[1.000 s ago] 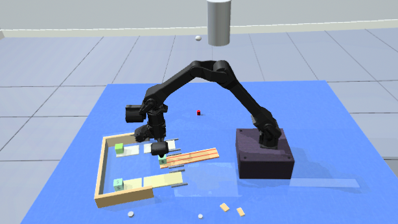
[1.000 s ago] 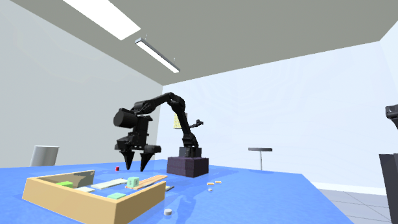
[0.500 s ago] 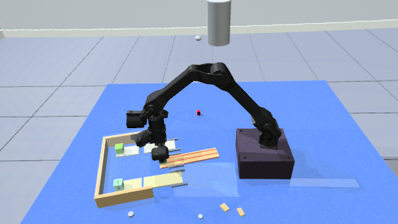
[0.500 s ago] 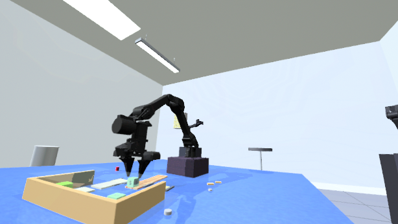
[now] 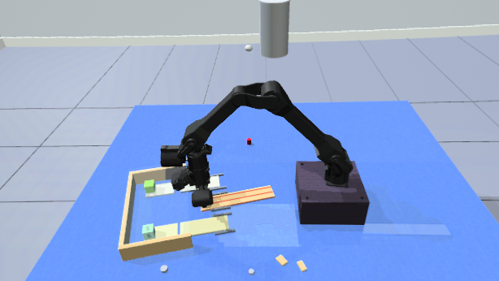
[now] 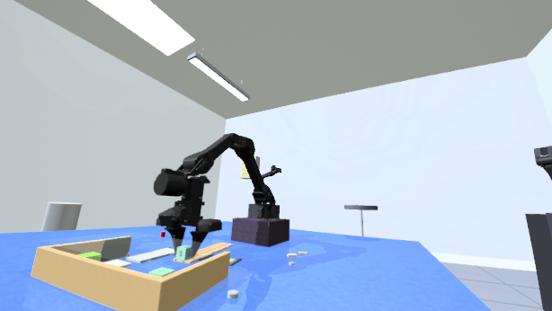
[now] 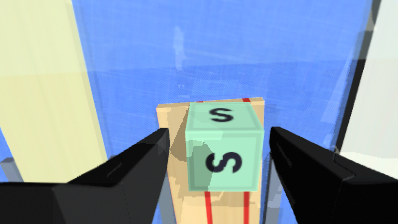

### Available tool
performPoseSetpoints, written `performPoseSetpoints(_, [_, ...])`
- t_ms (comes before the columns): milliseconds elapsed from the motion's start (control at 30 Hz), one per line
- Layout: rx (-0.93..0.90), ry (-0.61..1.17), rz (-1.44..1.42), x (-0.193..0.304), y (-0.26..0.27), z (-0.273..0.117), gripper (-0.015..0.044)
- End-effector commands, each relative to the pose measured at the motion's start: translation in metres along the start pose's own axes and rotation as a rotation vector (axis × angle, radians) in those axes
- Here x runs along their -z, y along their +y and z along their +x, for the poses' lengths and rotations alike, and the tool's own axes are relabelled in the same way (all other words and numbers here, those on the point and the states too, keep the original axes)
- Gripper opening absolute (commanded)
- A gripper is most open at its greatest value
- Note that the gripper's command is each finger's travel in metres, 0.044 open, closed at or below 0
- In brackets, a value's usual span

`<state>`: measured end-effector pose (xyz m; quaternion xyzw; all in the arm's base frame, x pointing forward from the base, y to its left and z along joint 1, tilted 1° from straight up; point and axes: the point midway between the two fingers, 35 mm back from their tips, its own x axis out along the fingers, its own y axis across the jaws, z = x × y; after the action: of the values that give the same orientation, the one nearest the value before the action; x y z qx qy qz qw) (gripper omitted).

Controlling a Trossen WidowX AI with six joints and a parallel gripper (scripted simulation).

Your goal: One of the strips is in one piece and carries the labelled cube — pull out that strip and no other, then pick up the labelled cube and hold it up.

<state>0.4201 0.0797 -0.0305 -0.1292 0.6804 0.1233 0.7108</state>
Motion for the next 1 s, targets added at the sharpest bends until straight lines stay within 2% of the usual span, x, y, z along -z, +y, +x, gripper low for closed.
performPoseSetpoints(0, [0.000,0.000,0.000,0.000,0.000,0.000,0.0224])
performPoseSetpoints(100, [0.000,0.000,0.000,0.000,0.000,0.000,0.0145])
performPoseSetpoints(333, [0.000,0.000,0.000,0.000,0.000,0.000,0.0098])
performPoseSetpoints(467, [0.000,0.000,0.000,0.002,0.000,-0.002,0.0000])
performPoseSetpoints(967, [0.001,0.005,0.002,0.054,0.009,-0.038,0.0000])
